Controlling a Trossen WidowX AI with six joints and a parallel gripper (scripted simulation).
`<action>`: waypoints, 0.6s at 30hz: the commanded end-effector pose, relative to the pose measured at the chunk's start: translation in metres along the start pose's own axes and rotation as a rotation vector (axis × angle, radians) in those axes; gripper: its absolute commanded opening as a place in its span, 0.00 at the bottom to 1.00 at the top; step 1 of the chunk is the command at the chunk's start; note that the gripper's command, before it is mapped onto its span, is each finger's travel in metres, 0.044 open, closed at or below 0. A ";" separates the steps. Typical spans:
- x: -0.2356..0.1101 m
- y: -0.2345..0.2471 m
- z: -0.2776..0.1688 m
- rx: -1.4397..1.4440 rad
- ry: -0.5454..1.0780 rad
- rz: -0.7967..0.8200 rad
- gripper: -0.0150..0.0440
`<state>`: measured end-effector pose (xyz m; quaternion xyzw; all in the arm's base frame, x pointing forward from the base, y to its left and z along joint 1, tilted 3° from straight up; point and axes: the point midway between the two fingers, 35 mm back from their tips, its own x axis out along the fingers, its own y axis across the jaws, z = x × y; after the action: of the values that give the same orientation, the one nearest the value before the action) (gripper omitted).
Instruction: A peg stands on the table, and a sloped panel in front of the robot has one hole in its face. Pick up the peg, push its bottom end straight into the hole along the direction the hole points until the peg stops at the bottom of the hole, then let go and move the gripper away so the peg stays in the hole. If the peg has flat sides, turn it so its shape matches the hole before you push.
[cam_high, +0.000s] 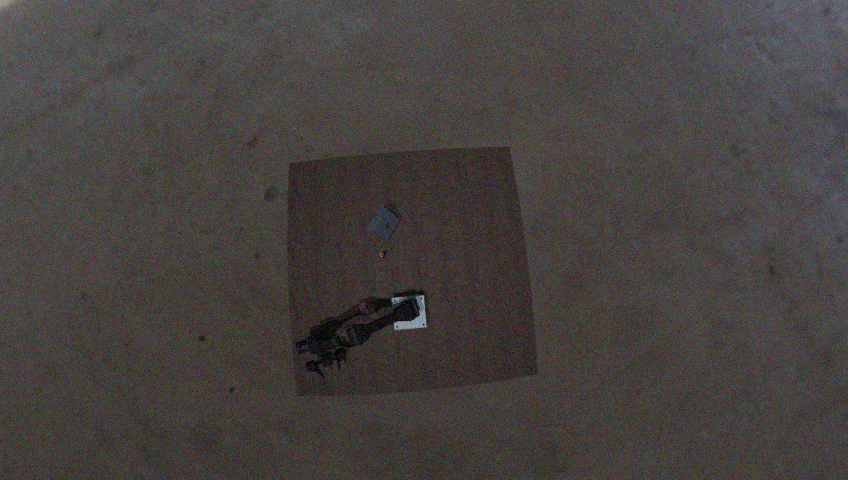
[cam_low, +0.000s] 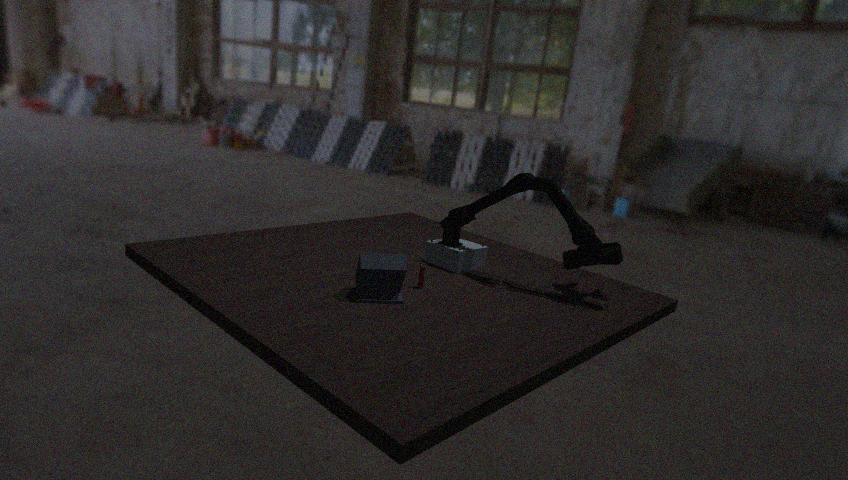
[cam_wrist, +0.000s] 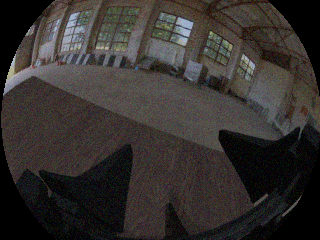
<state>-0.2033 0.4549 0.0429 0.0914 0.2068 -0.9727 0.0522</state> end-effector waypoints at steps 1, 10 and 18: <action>-0.001 0.000 -0.001 0.000 0.004 -0.002 0.98; -0.047 -0.003 -0.019 0.128 0.150 -0.078 1.00; -0.095 -0.001 -0.030 0.376 0.257 -0.175 1.00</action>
<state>-0.1192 0.4744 0.0383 0.1914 0.0696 -0.9773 -0.0579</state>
